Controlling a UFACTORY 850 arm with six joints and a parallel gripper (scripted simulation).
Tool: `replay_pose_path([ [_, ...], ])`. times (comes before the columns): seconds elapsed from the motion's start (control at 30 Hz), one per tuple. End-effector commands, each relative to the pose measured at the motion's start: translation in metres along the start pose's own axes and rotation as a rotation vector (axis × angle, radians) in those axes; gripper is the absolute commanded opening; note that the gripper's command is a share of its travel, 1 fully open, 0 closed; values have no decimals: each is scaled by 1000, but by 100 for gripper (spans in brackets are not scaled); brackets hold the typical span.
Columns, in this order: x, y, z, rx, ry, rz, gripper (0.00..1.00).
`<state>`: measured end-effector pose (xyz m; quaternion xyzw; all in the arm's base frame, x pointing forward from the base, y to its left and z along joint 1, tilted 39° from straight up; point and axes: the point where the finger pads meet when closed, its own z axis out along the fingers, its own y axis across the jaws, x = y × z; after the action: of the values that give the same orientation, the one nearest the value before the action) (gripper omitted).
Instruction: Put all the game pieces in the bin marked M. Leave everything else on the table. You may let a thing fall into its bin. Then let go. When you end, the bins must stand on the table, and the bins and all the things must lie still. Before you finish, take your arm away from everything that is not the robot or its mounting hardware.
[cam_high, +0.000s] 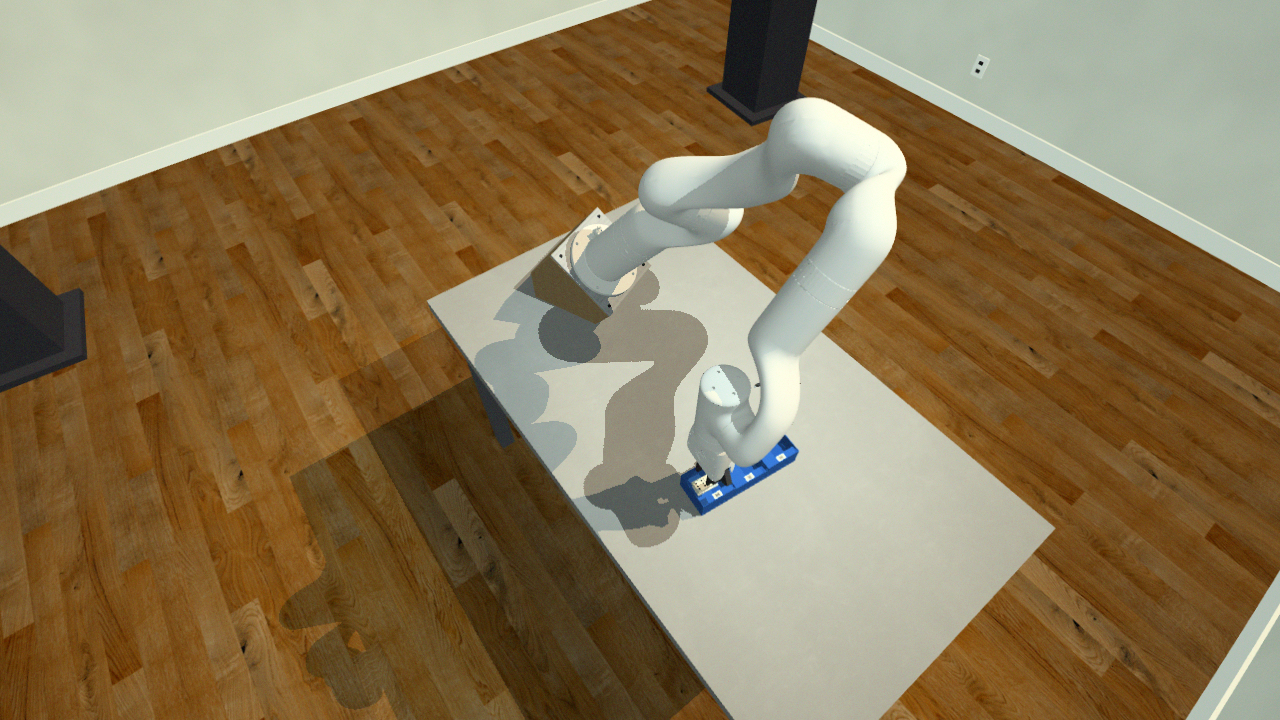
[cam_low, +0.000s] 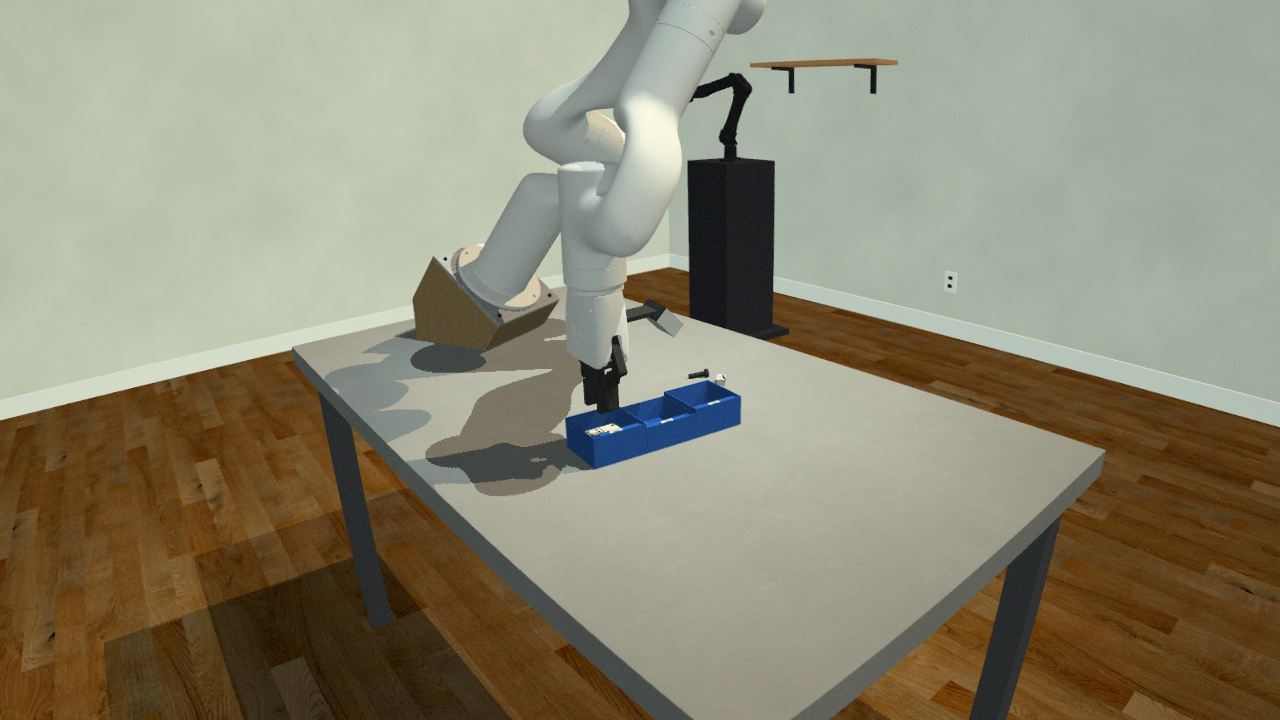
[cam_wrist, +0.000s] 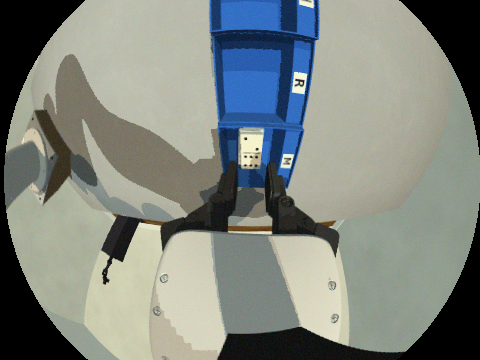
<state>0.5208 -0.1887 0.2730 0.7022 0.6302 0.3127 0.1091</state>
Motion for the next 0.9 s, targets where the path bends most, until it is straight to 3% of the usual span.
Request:
replay_pose_path([
  [0.0, 0, 1, -5, 0, 0, 0, 31],
  [0.23, 0, 0, -5, 0, 0, 0, 31],
  [0.27, 0, 0, -9, 0, 0, 0, 100],
  [0.87, 0, 0, -73, 0, 0, 0, 100],
])
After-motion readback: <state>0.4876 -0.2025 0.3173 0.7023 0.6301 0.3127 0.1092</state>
